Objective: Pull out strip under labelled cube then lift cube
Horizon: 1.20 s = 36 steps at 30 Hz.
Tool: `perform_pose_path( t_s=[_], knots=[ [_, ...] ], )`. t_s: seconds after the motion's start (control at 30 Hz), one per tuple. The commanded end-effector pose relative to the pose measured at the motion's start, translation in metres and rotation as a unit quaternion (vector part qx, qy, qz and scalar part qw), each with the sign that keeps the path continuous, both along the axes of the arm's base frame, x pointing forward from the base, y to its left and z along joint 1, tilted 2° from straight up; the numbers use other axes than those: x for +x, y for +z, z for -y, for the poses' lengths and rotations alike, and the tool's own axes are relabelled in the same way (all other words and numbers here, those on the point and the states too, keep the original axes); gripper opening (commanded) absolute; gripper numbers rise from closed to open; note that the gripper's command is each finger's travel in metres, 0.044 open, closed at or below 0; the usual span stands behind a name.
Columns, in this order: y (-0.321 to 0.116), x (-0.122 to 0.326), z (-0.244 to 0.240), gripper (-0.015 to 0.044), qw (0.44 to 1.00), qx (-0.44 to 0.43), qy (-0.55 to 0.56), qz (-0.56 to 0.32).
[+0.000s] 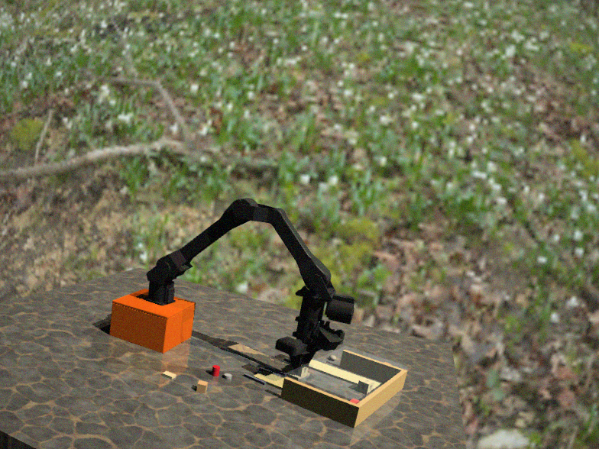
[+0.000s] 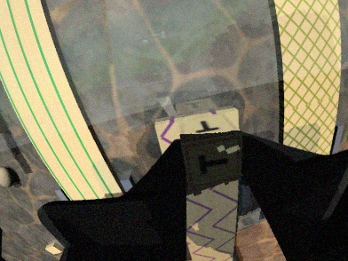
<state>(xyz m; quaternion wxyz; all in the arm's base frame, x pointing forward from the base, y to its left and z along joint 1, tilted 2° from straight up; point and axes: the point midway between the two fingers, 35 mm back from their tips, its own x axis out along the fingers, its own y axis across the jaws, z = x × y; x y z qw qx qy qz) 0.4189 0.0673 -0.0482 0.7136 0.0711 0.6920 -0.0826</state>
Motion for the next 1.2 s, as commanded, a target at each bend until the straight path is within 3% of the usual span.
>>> perform_pose_path(
  t_s=[0.0,0.17,0.7,1.17],
  knots=[
    [0.000,0.000,0.000,0.0098,1.000,0.000,0.000,0.000],
    [0.002,0.000,-0.002,0.0000,1.000,-0.002,-0.001,0.004],
    [0.039,-0.058,0.008,0.0000,1.000,-0.002,0.003,-0.003],
    [0.040,-0.087,0.013,0.0000,1.000,-0.002,0.003,-0.005]
  ],
)
